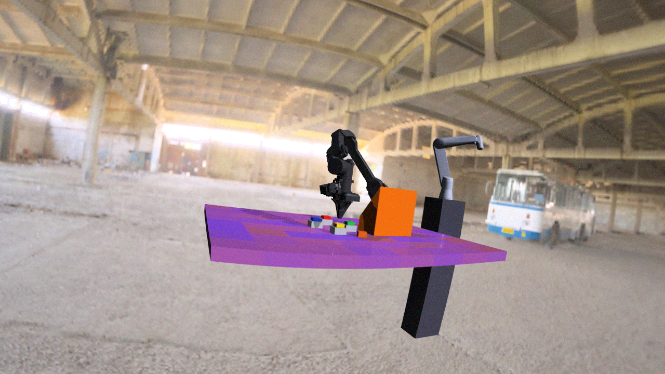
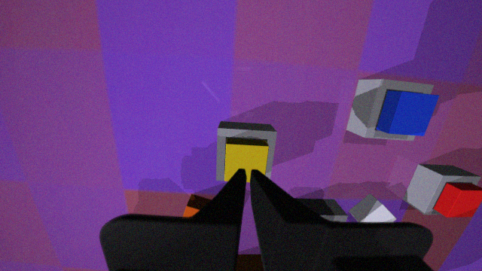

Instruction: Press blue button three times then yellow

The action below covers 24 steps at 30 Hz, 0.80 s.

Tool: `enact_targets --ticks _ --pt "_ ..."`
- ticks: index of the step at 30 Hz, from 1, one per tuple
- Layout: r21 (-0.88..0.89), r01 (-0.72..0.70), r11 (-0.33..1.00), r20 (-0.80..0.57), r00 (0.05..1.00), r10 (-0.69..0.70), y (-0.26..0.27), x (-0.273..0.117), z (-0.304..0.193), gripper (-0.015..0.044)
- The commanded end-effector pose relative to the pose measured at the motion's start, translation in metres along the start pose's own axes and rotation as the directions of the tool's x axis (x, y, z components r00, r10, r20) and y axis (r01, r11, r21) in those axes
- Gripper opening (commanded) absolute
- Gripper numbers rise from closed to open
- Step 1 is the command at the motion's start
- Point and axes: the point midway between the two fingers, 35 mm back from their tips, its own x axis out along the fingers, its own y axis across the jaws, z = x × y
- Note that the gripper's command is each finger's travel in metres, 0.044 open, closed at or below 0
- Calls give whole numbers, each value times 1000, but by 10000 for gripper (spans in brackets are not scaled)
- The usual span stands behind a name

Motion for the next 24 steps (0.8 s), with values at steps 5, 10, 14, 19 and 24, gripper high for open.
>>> enact_targets --ticks 5,10,14,19,24 --pt "-11 8 1000 -2 1000 -8 0 16 -1 20" --pt "-11 8 1000 -2 1000 -8 0 24 -2 20" --pt "-11 9 1000 -2 1000 -9 -1 28 -2 20" --pt "-11 9 1000 -2 1000 -9 -1 28 -2 20" --pt "-11 9 1000 -2 1000 -9 -1 28 -2 20"
